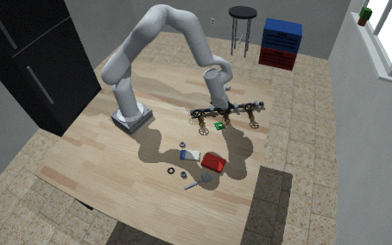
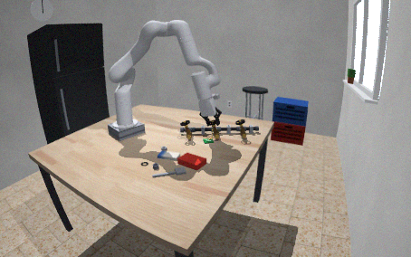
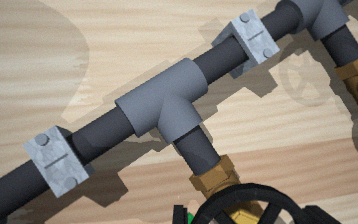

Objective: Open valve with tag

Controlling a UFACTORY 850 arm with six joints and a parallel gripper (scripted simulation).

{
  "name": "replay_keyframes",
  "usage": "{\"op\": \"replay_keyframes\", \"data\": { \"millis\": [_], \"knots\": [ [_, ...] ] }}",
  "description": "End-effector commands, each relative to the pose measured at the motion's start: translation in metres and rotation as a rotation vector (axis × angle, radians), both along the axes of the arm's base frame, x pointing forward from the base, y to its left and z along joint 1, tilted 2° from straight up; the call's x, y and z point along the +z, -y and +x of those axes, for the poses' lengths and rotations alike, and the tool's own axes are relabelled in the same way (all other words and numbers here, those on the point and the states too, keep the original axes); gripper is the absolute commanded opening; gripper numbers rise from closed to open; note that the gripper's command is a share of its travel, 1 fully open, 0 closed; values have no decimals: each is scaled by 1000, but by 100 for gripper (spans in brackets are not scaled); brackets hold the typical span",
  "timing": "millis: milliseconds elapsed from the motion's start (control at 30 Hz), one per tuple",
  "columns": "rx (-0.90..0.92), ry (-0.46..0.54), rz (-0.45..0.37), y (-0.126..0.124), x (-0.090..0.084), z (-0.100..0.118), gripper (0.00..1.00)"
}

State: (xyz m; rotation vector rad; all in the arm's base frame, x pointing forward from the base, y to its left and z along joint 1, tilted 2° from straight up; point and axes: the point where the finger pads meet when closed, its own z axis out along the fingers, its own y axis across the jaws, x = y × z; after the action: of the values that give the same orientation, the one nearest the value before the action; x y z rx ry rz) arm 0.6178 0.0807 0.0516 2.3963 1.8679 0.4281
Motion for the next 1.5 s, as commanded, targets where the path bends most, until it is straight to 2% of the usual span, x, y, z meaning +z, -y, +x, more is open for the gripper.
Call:
{"op": "replay_keyframes", "data": {
  "millis": [0,467,500,1467],
  "knots": [
    [1,9,4,0,1,1,0],
    [1,9,4,0,1,1,0],
    [1,9,4,0,1,1,100],
    [-10,8,7,0,1,1,100]
  ]
}}
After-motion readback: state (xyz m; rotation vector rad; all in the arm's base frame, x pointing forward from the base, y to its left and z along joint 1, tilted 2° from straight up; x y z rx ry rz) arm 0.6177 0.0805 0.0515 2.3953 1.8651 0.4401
